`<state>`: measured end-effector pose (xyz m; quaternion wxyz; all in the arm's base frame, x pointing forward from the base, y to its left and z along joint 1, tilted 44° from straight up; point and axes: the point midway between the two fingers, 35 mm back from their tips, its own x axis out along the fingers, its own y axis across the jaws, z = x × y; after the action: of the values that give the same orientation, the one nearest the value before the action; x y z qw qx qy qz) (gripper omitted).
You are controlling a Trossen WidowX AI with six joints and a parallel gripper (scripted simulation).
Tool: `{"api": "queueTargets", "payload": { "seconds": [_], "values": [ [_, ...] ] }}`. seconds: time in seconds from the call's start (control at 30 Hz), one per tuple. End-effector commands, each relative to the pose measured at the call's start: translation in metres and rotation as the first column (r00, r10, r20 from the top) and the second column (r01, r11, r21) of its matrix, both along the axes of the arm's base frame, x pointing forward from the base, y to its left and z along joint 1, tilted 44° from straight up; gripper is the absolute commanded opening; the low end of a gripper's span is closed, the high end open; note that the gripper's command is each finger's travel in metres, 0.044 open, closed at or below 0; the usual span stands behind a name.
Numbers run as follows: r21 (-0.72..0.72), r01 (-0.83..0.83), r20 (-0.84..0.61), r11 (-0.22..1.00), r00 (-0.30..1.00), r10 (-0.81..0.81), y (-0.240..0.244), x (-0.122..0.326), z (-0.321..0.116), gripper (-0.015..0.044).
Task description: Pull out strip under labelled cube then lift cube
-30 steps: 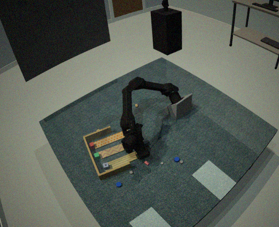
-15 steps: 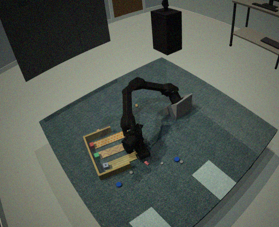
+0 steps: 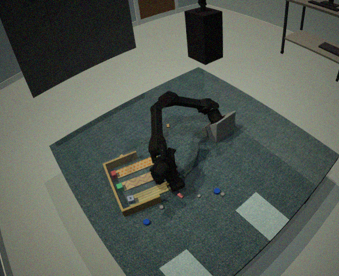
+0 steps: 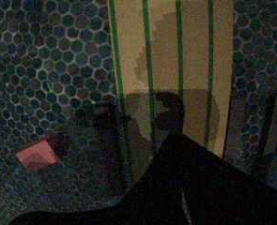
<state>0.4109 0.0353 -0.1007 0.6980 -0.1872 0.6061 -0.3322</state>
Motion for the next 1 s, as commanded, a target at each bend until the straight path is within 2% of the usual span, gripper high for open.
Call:
{"api": "queueTargets", "payload": {
  "seconds": [0.0,0.97],
  "values": [
    [-0.004,-0.003,-0.004,1.000,1.000,0.003,-0.0010,-0.0004,-0.0012,0.0000],
    [-0.004,-0.003,-0.004,1.000,1.000,0.003,-0.0028,0.0001,-0.0032,0.0000]
  ]
}}
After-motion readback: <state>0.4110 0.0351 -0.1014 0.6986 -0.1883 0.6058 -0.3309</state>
